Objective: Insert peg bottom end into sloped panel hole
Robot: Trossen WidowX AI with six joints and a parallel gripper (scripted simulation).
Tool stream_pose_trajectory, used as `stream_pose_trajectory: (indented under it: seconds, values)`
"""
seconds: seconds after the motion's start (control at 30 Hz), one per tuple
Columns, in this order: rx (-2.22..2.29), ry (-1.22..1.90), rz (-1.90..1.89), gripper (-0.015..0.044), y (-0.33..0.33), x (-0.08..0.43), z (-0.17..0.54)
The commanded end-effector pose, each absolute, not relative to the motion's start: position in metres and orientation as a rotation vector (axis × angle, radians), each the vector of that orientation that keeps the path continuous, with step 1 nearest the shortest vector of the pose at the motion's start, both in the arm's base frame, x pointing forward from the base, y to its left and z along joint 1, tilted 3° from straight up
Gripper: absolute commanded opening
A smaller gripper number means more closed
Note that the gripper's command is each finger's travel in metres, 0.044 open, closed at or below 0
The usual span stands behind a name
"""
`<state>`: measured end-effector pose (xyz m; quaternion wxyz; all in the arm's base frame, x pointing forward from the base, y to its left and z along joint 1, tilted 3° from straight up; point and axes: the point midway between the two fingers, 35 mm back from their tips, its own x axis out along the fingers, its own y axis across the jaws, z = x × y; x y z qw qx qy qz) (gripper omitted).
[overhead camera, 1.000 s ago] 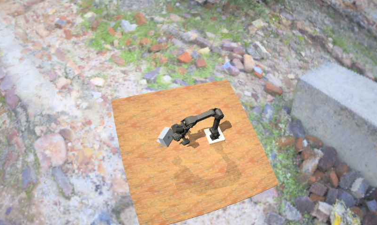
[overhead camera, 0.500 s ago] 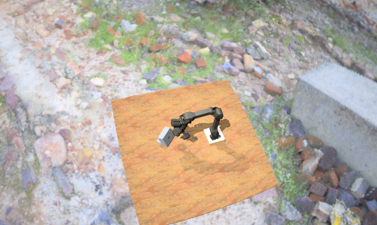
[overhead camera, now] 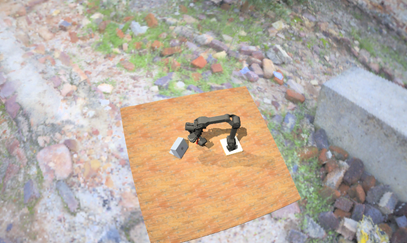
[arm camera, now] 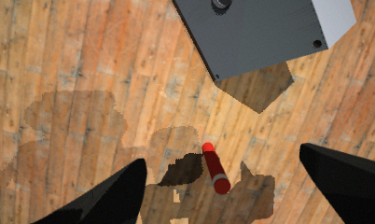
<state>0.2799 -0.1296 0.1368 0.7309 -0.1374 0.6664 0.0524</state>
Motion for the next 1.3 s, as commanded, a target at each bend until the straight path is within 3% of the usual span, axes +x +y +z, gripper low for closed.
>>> stream_pose_trajectory:
  seconds: [0.0, 0.27, 1.27]
  values:
    - [-0.294, 1.499, 0.143, 0.044, -0.138, 0.265, 0.13]
    - [-0.284, 1.54, 0.179, 0.044, -0.151, 0.242, 0.121]
    - [-0.283, 1.54, 0.18, 0.044, -0.154, 0.243, 0.08]
